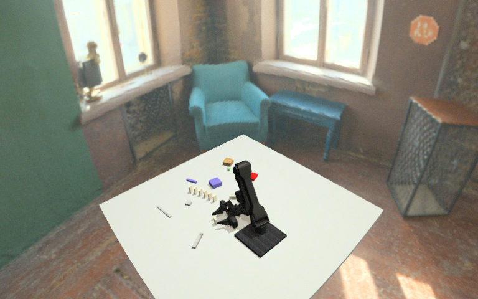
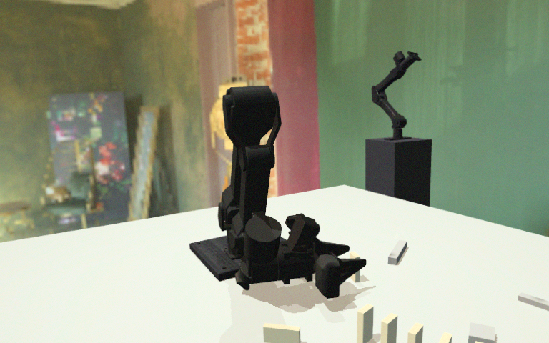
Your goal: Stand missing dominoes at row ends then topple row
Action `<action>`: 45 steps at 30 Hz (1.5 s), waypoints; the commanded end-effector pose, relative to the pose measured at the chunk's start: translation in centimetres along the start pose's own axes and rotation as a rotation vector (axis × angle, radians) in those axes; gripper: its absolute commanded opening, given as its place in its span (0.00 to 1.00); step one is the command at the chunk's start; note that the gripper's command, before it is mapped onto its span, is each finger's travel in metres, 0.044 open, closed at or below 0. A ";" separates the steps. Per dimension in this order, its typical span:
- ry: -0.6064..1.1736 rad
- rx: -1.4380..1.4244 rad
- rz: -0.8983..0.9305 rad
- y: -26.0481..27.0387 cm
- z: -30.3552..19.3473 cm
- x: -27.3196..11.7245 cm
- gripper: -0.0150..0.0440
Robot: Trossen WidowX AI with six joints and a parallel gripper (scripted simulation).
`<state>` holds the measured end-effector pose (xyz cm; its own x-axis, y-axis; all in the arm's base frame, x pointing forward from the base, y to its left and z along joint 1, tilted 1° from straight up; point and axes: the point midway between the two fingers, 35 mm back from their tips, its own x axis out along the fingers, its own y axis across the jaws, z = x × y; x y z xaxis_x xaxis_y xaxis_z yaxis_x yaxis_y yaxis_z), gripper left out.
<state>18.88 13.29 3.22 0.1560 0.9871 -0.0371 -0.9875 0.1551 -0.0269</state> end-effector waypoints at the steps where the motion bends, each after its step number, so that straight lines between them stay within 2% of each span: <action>1: 0.002 -0.007 -0.002 0.0 0.0 0.0 1.00; 18: 0.002 -0.001 -0.002 -0.4 5.0 0.0 1.00; 22: 0.070 0.044 -0.033 -2.8 4.5 1.3 1.00; 27: 0.267 0.124 -0.093 -7.2 4.1 4.9 1.00; 33: 0.618 0.187 -0.135 -7.8 3.6 7.7 1.00; 37: 0.868 0.164 -0.133 -6.6 4.4 8.1 1.00; 45: 1.181 0.091 -0.093 -4.1 6.4 6.9 1.00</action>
<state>27.25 19.92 6.11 0.1864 0.7283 -0.6594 -0.9288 0.3495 0.1235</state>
